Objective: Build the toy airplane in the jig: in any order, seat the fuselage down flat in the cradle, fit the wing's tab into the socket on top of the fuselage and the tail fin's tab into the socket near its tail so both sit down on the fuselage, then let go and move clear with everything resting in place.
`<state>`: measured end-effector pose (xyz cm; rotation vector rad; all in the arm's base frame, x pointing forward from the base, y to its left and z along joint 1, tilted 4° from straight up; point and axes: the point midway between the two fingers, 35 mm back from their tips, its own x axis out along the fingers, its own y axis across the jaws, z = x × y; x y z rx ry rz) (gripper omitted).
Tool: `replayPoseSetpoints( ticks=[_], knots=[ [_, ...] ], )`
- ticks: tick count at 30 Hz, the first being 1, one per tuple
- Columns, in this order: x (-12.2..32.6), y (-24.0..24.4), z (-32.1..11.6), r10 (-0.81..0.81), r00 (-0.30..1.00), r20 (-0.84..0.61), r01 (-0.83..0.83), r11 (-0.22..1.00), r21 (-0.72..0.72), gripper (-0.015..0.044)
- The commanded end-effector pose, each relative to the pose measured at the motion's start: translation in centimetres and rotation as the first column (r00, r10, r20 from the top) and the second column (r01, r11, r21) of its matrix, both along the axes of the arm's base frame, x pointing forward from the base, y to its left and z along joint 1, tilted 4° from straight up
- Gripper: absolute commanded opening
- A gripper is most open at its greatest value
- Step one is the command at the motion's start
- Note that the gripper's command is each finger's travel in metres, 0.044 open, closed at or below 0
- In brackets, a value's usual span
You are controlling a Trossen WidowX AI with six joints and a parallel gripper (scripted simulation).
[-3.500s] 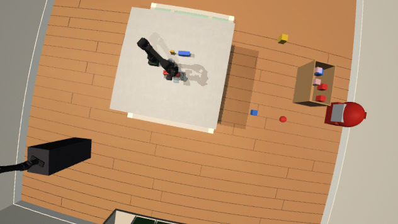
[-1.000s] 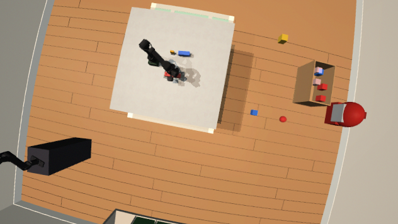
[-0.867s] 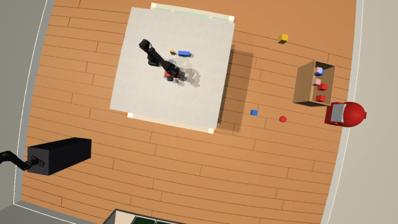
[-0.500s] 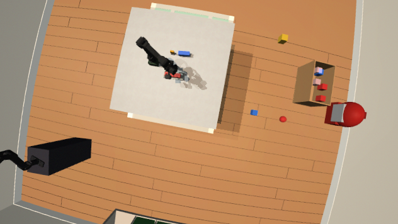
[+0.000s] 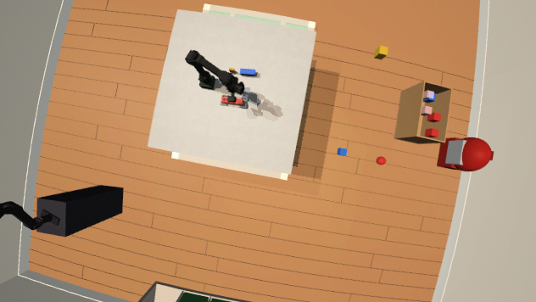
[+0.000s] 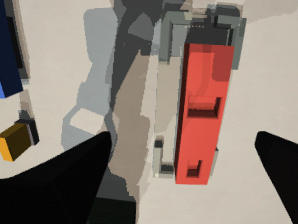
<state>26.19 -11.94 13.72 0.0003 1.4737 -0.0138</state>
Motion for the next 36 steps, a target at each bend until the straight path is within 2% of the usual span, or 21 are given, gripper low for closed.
replayPoseSetpoints(
  ticks=[1, 7, 15, 21, 25, 36],
  knots=[
    [3.1, 4.2, 0.1, 0.009, 1.000, -0.002, -0.009, 1.000, 0.003, 0.0440],
    [6.2, 12.8, 0.2, 0.006, 1.000, 0.012, -0.007, 1.000, 0.024, 0.0440],
    [6.9, 22.6, 0.1, 0.009, 1.000, 0.009, -0.009, 1.000, 0.022, 0.0440],
    [7.0, 22.8, -0.1, 0.009, 1.000, 0.009, -0.009, 1.000, 0.021, 0.0440],
    [7.3, 22.9, -3.9, 0.009, 1.000, 0.009, -0.009, 1.000, 0.021, 0.0440],
    [7.5, 22.9, -5.7, 0.009, 1.000, 0.009, -0.009, 1.000, 0.021, 0.0440]
  ],
)
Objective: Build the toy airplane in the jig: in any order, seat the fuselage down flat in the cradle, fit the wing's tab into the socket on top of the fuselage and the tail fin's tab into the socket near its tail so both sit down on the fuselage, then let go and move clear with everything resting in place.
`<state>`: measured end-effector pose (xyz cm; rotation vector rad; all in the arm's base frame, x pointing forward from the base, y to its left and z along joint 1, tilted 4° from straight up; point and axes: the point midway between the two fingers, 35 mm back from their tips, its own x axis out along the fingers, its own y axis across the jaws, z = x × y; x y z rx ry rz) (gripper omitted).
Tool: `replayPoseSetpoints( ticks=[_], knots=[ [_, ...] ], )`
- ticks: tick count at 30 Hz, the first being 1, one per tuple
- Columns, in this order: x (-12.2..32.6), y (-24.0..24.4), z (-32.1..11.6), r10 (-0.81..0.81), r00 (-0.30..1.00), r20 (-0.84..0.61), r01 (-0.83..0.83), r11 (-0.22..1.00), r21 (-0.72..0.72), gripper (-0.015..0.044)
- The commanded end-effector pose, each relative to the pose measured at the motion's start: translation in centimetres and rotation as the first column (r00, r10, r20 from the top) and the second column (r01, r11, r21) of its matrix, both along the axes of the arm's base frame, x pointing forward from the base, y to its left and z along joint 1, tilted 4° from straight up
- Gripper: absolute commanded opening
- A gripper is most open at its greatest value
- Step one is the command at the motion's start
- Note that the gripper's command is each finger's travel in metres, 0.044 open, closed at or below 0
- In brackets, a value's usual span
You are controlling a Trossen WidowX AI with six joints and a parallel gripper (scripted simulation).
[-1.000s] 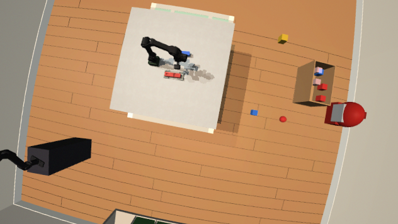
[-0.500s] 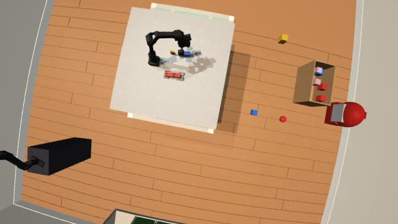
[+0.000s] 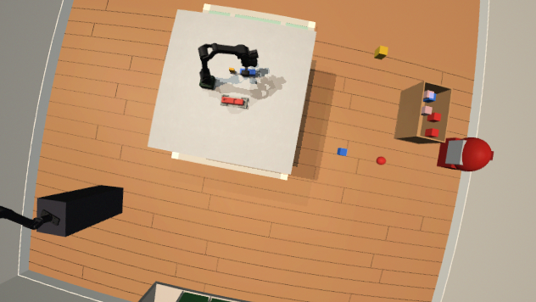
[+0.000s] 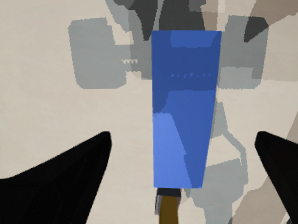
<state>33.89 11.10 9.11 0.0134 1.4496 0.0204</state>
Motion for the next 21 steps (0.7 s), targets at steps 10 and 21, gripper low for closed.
replayPoseSetpoints(
  ticks=[10, 21],
  knots=[
    [0.0, -0.1, -2.1, -0.006, 1.000, -0.016, 0.006, 1.000, -0.009, 0.0440],
    [0.1, -0.1, -3.8, -0.006, 1.000, -0.016, 0.006, 1.000, -0.009, 0.0440]
  ],
)
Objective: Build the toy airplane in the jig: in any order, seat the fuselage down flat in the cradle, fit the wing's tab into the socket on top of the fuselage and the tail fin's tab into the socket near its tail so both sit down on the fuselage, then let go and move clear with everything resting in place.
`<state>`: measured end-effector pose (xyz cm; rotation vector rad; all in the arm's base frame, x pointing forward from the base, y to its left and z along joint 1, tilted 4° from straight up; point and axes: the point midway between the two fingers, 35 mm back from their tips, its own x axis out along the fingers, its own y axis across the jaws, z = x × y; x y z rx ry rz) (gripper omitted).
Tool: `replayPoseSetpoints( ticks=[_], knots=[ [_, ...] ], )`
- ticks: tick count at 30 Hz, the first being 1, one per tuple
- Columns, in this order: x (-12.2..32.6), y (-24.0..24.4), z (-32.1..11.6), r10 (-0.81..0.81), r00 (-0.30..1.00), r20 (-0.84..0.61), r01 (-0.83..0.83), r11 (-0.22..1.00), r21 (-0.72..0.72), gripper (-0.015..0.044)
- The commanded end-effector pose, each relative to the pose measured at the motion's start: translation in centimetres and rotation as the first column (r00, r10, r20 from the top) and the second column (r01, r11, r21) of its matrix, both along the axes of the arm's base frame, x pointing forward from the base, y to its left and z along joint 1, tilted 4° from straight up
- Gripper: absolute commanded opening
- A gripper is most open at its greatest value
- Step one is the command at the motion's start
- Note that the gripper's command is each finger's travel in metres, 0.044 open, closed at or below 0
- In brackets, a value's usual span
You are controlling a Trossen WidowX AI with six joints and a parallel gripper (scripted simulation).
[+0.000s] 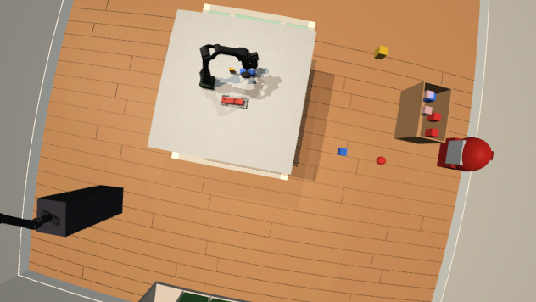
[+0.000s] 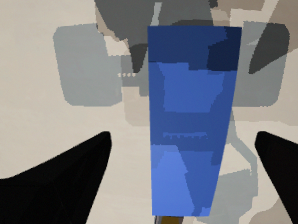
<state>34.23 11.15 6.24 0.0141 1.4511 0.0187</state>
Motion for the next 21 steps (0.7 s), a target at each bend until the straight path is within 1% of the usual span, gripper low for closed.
replayPoseSetpoints(
  ticks=[1, 11, 20, 21],
  knots=[
    [-0.2, -0.1, -1.1, -0.004, 1.000, -0.014, 0.004, 1.000, -0.008, 0.0440],
    [-0.1, -0.1, -2.3, -0.004, 1.000, -0.014, 0.004, 1.000, -0.008, 0.0440],
    [-0.1, -0.1, -2.3, -0.004, 1.000, -0.014, 0.004, 1.000, -0.008, 0.0204],
    [-0.1, -0.1, -2.3, -0.004, 1.000, -0.014, 0.004, 1.000, -0.008, 0.0197]
  ],
)
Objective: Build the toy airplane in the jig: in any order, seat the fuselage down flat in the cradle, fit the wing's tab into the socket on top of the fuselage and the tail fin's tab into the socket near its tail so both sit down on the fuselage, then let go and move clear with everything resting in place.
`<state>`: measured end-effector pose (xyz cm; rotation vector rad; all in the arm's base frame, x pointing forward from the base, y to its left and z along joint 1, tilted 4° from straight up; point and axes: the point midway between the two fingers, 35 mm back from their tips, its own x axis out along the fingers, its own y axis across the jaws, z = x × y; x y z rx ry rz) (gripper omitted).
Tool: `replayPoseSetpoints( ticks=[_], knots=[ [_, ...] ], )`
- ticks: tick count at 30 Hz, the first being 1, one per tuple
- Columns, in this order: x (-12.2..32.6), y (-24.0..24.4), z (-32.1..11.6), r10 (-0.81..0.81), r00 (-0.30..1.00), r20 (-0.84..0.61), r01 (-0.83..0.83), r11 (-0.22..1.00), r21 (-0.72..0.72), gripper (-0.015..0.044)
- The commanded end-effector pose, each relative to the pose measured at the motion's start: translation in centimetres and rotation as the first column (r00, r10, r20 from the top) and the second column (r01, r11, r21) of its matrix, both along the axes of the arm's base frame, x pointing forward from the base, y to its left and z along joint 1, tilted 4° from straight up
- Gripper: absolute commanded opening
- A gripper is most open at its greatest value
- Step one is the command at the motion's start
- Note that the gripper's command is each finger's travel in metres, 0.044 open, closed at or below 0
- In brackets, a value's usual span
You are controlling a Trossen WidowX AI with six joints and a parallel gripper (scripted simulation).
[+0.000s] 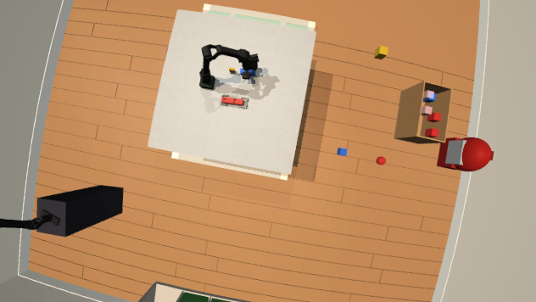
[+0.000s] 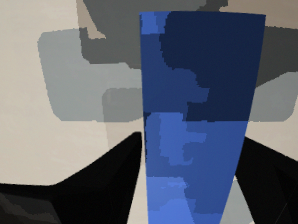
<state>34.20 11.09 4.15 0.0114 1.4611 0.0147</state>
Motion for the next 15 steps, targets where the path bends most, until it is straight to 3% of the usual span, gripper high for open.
replayPoseSetpoints(
  ticks=[1, 7, 13, 15],
  knots=[
    [-0.1, -0.1, -0.2, -0.003, 1.000, -0.004, 0.003, 1.000, -0.004, 0.0190],
    [-0.1, -0.1, -0.2, -0.003, 1.000, -0.004, 0.003, 1.000, -0.004, 0.0150],
    [0.0, 0.0, 0.9, -0.003, 1.000, -0.004, 0.003, 1.000, -0.004, 0.0000],
    [0.1, 0.0, 1.5, -0.003, 1.000, -0.004, 0.003, 1.000, -0.004, 0.0000]
  ],
)
